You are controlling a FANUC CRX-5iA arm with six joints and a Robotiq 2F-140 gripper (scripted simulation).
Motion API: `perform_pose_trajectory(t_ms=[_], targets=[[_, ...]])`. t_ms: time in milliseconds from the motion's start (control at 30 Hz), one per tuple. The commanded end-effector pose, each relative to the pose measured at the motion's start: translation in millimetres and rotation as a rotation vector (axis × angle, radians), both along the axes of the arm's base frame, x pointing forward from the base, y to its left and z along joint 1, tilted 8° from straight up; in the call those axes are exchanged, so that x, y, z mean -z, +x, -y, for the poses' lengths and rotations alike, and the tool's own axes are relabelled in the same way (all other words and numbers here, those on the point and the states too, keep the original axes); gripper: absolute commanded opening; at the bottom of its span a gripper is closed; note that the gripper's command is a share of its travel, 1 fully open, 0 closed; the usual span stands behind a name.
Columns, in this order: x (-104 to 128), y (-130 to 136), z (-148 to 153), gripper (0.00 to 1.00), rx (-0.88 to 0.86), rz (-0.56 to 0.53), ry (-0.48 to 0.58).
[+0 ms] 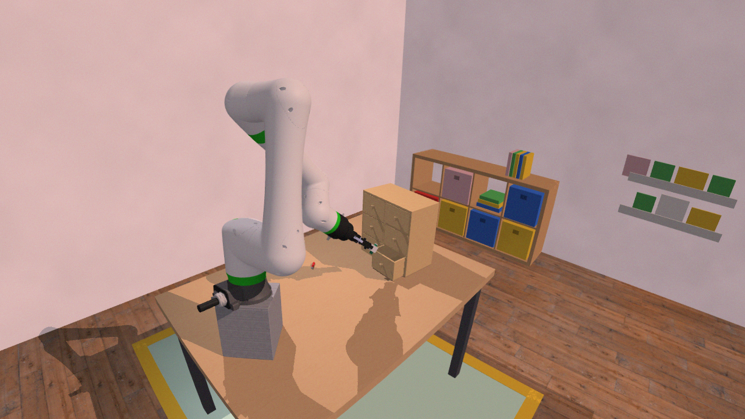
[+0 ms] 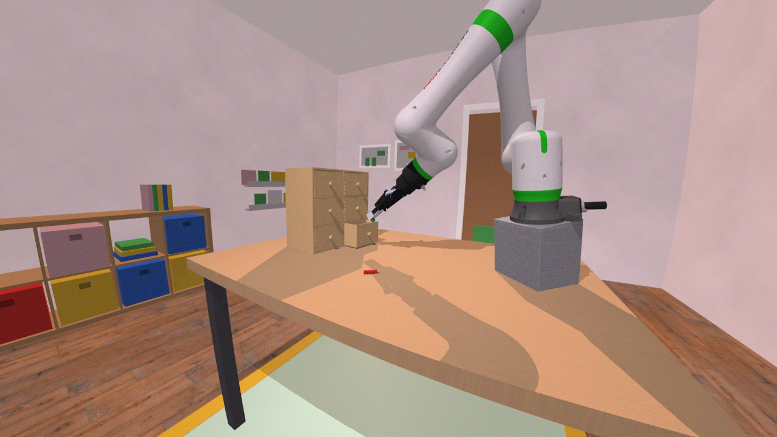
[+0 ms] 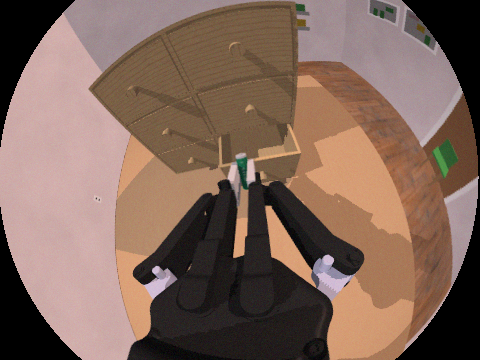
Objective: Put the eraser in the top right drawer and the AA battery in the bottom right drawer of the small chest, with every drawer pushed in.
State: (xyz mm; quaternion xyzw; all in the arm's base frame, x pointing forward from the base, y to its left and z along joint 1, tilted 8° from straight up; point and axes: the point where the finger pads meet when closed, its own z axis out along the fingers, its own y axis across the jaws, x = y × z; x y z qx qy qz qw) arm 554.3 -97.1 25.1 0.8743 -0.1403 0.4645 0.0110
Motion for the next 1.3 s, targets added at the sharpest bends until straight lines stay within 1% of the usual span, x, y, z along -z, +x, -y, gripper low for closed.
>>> perform_pose_trajectory(t_ms=[0,300,367,600,867,1267], targets=[[-1.3,13.3,3.5,0.06,0.0,0.0,0.0],[-4.4,44.2,12.0,0.06,0.0,0.0,0.0],[-4.4,44.2,12.0,0.06,0.0,0.0,0.0],[-6.0,59.7,16.3,0.06,0.0,0.0,0.0],[-6.8,67.1,18.4,0.06,0.0,0.0,0.0],[-6.9,68.6,18.8,0.06,0.0,0.0,0.0]])
